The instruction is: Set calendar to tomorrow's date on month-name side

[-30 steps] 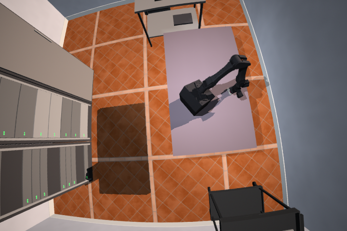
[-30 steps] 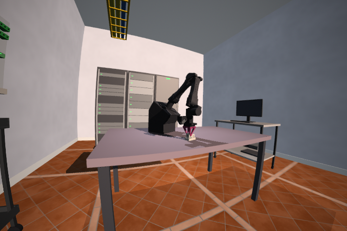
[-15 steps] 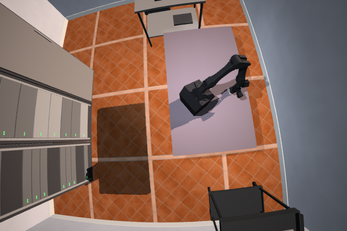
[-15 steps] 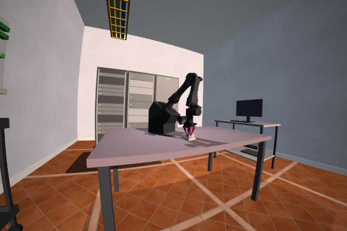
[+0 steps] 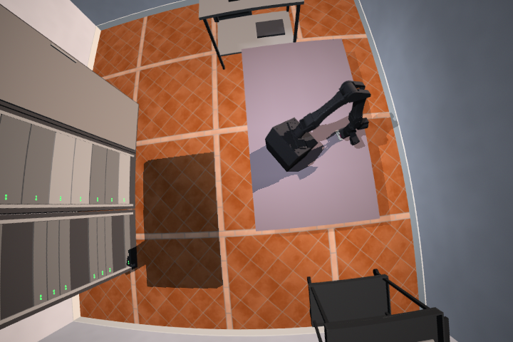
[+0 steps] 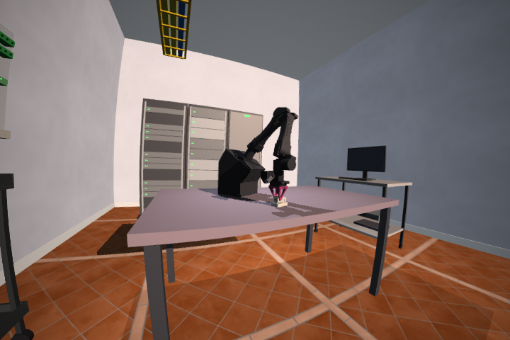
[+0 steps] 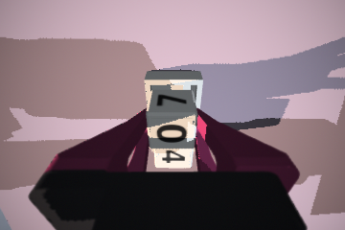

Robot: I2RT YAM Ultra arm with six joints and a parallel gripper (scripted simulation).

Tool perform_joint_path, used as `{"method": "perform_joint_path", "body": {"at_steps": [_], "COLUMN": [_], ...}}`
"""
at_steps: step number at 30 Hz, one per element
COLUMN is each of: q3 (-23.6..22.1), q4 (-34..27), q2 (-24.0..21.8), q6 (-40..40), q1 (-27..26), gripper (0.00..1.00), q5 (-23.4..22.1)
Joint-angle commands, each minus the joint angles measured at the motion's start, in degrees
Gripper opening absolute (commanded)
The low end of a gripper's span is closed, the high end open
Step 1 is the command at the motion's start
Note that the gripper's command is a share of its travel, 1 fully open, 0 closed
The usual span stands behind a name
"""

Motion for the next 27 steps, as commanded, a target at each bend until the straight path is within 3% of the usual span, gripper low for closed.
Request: {"method": "perform_joint_path", "body": {"at_steps": [1,27], "q3": [-1.3,0.21], "q4": [0.27,0.0], "q2": [0.99,1.11], "q6": [-0.17,-0.16], "q1": [-0.11,-0.11], "gripper": [0.27,0.27], "q5": [0.79,0.8]}}
